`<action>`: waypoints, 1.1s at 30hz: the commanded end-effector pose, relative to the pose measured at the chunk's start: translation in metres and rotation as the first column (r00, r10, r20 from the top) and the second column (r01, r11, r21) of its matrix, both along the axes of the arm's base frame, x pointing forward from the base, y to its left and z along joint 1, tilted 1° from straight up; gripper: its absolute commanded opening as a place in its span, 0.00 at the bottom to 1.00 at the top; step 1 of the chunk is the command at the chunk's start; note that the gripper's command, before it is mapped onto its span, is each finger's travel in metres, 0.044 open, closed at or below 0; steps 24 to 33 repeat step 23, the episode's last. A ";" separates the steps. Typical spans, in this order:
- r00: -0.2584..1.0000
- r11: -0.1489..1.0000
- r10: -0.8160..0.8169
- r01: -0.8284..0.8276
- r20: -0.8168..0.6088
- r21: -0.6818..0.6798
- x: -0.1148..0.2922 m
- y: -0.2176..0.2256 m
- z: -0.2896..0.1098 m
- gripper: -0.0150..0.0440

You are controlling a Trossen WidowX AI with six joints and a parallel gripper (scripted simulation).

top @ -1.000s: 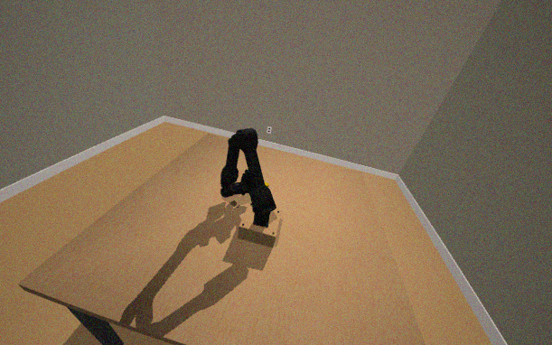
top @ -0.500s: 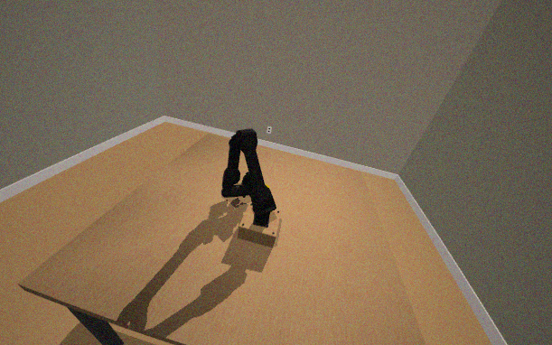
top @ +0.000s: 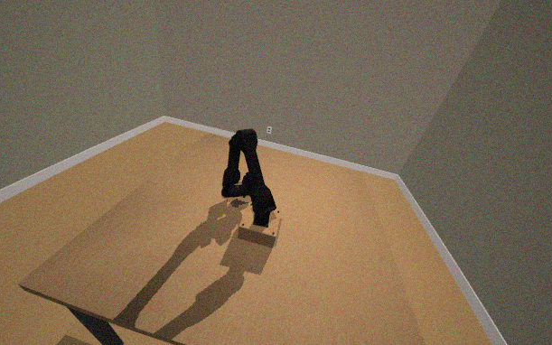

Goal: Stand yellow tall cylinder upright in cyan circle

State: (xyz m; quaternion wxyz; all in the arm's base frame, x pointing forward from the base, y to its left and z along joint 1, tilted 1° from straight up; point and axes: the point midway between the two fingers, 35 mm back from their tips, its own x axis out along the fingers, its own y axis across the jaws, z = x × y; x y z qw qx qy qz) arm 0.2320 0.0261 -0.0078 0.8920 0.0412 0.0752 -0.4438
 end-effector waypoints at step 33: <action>0.986 0.993 -0.110 0.113 -0.124 0.019 -0.007 -0.007 0.082 0.93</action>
